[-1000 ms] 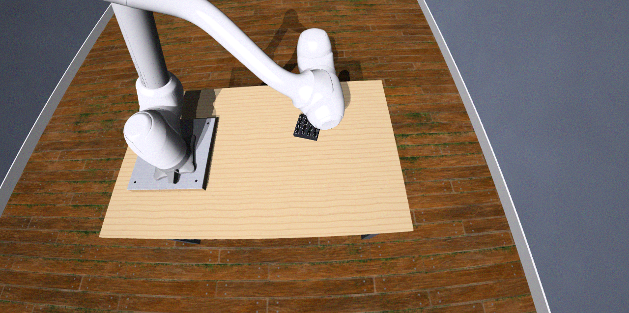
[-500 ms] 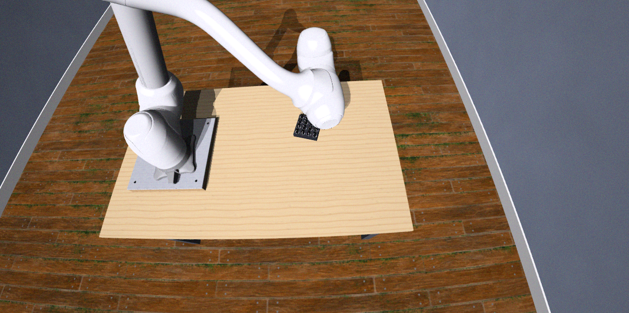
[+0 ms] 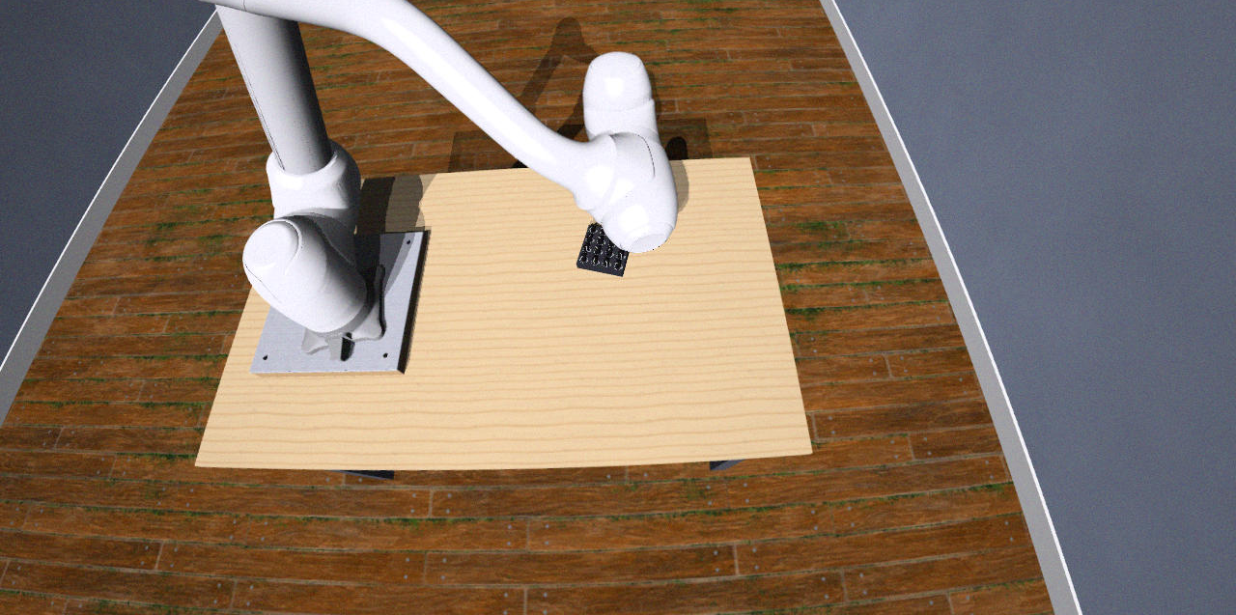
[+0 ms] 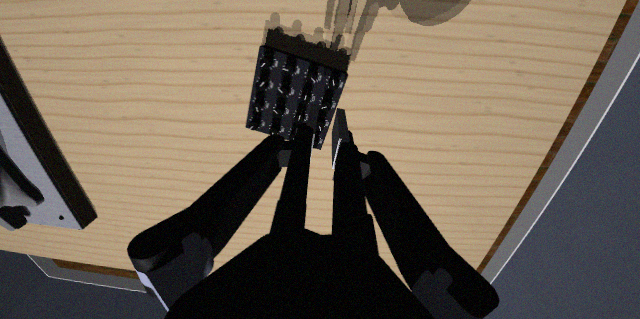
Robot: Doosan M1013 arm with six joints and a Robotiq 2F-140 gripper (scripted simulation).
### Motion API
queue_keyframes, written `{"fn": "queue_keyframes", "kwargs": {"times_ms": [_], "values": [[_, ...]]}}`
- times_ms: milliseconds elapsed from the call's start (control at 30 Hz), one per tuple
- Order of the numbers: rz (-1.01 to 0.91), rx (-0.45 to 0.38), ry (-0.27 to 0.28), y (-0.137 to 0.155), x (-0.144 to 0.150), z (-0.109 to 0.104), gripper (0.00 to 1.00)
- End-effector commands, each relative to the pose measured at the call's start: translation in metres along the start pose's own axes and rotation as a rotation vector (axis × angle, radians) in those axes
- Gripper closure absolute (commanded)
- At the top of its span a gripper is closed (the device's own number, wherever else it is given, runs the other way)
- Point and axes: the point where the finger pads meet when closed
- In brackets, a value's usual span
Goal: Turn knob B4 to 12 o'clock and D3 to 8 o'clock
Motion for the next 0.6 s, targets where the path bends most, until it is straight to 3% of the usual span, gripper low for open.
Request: {"fn": "queue_keyframes", "kwargs": {"times_ms": [0, 200, 233, 567], "values": [[0.156, -0.011, 0.000, 0.0000, 0.0000, -0.0011, 0.88], [0.297, -0.011, 0.001, 0.0000, 0.0000, -0.0019, 0.88], [0.399, -0.011, 0.002, 0.0000, 0.0000, -0.0026, 0.88], [0.734, -0.010, 0.003, 0.0000, 0.0000, -0.0047, 0.88]]}}
Point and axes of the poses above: the point where the finger pads meet when closed, its own z axis out along the fingers, its own x axis across the jaws, y = z × x, and after that the axes turned 13 degrees about -z, right-handed
